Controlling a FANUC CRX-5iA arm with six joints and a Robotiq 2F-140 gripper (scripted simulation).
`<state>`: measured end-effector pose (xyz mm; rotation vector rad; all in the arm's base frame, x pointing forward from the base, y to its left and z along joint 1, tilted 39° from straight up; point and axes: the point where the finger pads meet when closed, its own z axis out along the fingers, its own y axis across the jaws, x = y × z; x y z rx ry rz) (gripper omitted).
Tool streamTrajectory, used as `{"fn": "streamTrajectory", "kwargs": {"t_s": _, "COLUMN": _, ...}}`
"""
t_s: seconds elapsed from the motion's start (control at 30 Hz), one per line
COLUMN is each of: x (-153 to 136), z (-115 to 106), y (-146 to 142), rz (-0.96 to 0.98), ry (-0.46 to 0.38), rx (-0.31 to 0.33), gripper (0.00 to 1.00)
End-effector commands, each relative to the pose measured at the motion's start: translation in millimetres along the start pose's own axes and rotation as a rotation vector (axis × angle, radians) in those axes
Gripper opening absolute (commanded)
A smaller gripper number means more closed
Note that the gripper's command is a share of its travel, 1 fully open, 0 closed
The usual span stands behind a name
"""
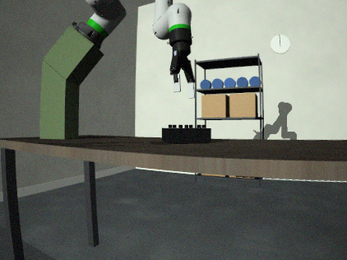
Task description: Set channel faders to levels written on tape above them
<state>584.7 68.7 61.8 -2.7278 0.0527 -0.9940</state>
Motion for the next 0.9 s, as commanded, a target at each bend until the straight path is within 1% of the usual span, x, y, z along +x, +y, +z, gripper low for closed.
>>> {"fn": "streamTrajectory", "kwargs": {"t_s": 0.0, "x": 2.9, "z": 3.5, "y": -1.5, "rz": 0.078, "ry": -0.083, "rx": 0.053, "gripper": 1.0}}
{"fn": "streamTrajectory", "kwargs": {"t_s": 0.1, "x": 5.5, "z": 20.5, "y": -5.8, "rz": 0.315, "ry": -0.068, "rx": 0.048, "gripper": 1.0}}
{"fn": "streamTrajectory", "kwargs": {"t_s": 0.17, "x": 5.5, "z": 20.5, "y": -5.8, "rz": 0.315, "ry": -0.068, "rx": 0.048, "gripper": 1.0}}
{"fn": "streamTrajectory", "kwargs": {"t_s": 0.2, "x": 2.8, "z": 28.2, "y": -6.6, "rz": 0.436, "ry": -0.07, "rx": 0.045, "gripper": 1.0}}
{"fn": "streamTrajectory", "kwargs": {"t_s": 0.3, "x": -16.5, "z": 49.1, "y": -6.6, "rz": 0.577, "ry": -0.056, "rx": 0.019, "gripper": 1.0}}
{"fn": "streamTrajectory", "kwargs": {"t_s": 0.37, "x": -27.0, "z": 56.0, "y": -6.3, "rz": 0.676, "ry": -0.065, "rx": 0.012, "gripper": 1.0}}
{"fn": "streamTrajectory", "kwargs": {"t_s": 0.43, "x": -29.2, "z": 57.3, "y": -6.3, "rz": 0.777, "ry": -0.081, "rx": 0.008, "gripper": 1.0}}
{"fn": "streamTrajectory", "kwargs": {"t_s": 0.47, "x": -29.2, "z": 57.3, "y": -6.3, "rz": 0.826, "ry": -0.089, "rx": 0.007, "gripper": 0.0}}
{"fn": "streamTrajectory", "kwargs": {"t_s": 0.53, "x": -29.2, "z": 57.3, "y": -6.3, "rz": 0.92, "ry": -0.107, "rx": 0.004, "gripper": 0.0}}
{"fn": "streamTrajectory", "kwargs": {"t_s": 0.87, "x": -29.2, "z": 57.3, "y": -6.3, "rz": 0.92, "ry": -0.107, "rx": 0.004, "gripper": 0.0}}
